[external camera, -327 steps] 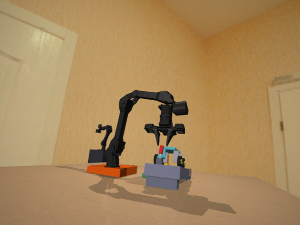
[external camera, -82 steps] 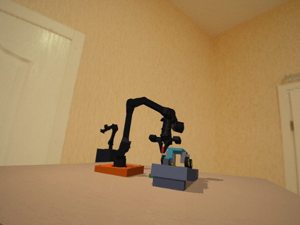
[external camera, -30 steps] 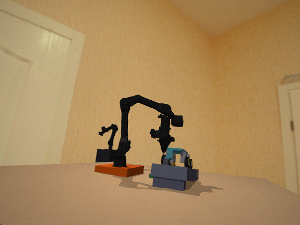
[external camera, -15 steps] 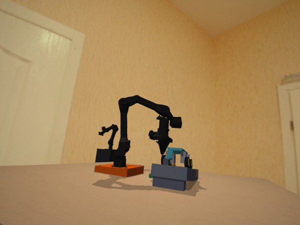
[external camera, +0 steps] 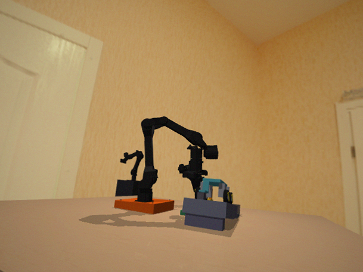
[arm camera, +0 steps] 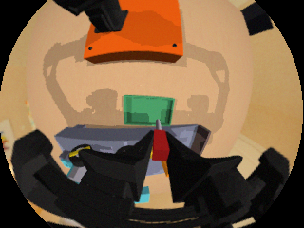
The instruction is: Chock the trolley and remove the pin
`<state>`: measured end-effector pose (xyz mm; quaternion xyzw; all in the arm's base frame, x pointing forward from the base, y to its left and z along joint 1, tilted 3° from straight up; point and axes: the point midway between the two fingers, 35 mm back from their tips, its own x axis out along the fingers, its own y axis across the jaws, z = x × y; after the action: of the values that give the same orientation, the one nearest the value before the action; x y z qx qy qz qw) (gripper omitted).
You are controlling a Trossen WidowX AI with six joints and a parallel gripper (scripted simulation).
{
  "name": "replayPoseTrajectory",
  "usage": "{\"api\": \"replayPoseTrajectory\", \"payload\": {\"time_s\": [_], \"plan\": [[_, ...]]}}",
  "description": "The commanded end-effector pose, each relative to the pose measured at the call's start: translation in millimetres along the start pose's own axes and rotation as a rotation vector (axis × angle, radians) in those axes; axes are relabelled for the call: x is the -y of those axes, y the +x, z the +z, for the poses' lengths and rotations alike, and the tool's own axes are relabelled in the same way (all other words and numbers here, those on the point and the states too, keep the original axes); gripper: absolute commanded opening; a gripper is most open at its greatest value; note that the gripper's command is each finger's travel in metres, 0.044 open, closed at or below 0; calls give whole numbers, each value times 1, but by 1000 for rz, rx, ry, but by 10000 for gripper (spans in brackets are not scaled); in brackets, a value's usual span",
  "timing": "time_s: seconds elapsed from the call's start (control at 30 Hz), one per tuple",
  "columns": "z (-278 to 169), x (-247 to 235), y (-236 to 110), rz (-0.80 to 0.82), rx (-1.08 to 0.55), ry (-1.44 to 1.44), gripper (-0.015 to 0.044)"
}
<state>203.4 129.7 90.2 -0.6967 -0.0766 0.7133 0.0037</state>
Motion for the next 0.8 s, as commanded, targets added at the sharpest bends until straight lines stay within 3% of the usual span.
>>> {"api": "replayPoseTrajectory", "payload": {"time_s": [0.0,0.53,0.77], "plan": [[2,3,13,-41,9,-7,0],[5,16,52,-48,9,-7,0],[4,13,51,-48,9,-7,184]]}}
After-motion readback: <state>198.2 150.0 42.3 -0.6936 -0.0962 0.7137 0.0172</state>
